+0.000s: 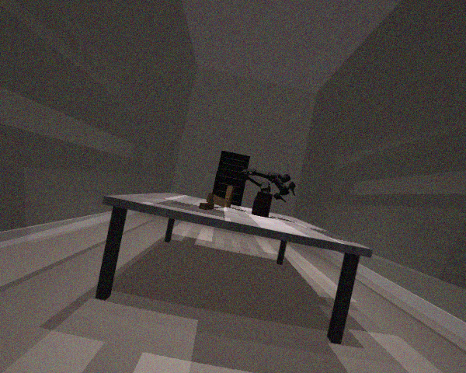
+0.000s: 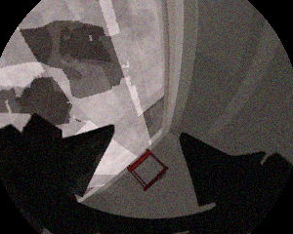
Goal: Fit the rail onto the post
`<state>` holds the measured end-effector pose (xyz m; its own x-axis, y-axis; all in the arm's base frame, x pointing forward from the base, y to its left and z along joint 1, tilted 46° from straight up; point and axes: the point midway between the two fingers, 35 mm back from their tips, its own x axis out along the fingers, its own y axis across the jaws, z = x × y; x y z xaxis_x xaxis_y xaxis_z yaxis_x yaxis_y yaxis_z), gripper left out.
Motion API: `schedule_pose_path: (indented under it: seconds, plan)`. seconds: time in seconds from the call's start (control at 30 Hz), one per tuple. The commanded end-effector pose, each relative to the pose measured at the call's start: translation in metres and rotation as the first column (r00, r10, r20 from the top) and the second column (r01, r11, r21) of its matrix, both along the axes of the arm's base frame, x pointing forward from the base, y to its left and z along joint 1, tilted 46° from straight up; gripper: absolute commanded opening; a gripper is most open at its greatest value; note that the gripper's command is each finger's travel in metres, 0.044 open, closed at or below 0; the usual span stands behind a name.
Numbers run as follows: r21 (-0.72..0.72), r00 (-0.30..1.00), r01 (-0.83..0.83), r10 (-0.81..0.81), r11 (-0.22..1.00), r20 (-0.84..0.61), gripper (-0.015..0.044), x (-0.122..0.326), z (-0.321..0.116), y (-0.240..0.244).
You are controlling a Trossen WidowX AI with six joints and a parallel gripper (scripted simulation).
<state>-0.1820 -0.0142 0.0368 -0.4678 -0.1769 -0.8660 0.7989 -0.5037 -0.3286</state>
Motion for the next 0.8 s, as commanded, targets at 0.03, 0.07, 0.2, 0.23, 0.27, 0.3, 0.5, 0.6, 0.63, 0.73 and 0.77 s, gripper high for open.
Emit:
schedule_pose_path:
  seconds: [0.03,0.07,0.2,0.23,0.27,0.3,0.5,0.6,0.63,0.73,0.77]
  plan:
    - [0.010,0.999,0.039,-0.039,0.999,0.009,0.0440,-0.001,0.000,0.008]
    - [0.022,0.996,0.088,-0.089,0.996,0.021,0.0440,-0.002,0.001,0.018]
    - [0.083,0.944,0.316,-0.322,0.945,0.074,0.0440,0.000,0.003,0.067]
    - [0.099,0.922,0.370,-0.378,0.924,0.087,0.0440,0.002,0.003,0.079]
    - [0.115,0.896,0.421,-0.432,0.900,0.100,0.0440,0.005,0.004,0.091]
    - [0.131,0.868,0.471,-0.485,0.873,0.112,0.0440,0.009,0.004,0.103]
    - [0.215,0.646,0.709,-0.741,0.672,0.186,0.0440,0.047,0.005,0.166]
    - [0.258,0.505,0.795,-0.834,0.549,0.221,0.0440,0.074,0.005,0.191]
    - [0.273,0.455,0.818,-0.860,0.506,0.232,0.0440,0.084,0.005,0.199]
    - [0.327,0.288,0.872,-0.922,0.364,0.260,0.0440,0.118,0.005,0.220]
    - [0.345,0.230,0.884,-0.935,0.316,0.269,0.0440,0.131,0.005,0.226]
